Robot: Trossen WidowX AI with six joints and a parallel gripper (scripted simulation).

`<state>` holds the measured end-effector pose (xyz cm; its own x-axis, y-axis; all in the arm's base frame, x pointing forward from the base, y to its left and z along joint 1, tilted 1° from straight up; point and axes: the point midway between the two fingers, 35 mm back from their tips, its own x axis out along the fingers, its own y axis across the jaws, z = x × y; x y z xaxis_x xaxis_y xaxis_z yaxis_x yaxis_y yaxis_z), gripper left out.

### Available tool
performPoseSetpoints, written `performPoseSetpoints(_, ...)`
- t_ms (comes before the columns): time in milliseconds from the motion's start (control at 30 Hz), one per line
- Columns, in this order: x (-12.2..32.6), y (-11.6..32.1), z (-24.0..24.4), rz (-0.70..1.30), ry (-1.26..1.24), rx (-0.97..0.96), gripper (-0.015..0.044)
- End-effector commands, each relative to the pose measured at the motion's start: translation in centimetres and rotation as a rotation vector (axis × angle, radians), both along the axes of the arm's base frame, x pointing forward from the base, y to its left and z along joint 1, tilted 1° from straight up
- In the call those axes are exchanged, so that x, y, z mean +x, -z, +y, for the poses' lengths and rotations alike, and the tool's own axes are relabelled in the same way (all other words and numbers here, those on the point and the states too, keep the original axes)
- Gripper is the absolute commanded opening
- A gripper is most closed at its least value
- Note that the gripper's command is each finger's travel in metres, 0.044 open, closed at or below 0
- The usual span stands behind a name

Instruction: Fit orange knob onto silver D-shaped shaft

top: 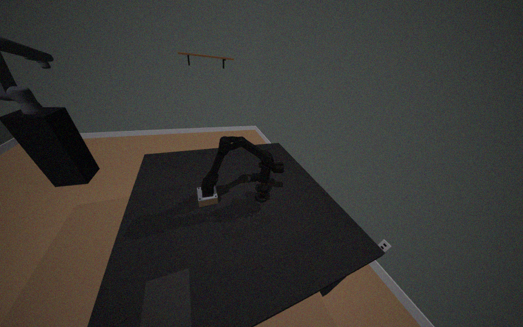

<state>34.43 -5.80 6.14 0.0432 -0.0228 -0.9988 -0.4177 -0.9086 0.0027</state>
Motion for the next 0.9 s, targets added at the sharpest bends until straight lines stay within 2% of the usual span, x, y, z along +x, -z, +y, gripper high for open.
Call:
performPoseSetpoints(0, 0.13, -0.34, 0.04, -0.004, -0.006, 0.002, 0.0000)
performPoseSetpoints(100, 0.15, -0.45, 0.04, -0.004, 0.020, 0.004, 0.0000)
performPoseSetpoints(233, 0.18, -0.51, 0.03, -0.007, 0.176, 0.011, 0.0000)
performPoseSetpoints(867, 0.73, -0.62, -0.21, -0.036, 1.494, 0.070, 0.0000)
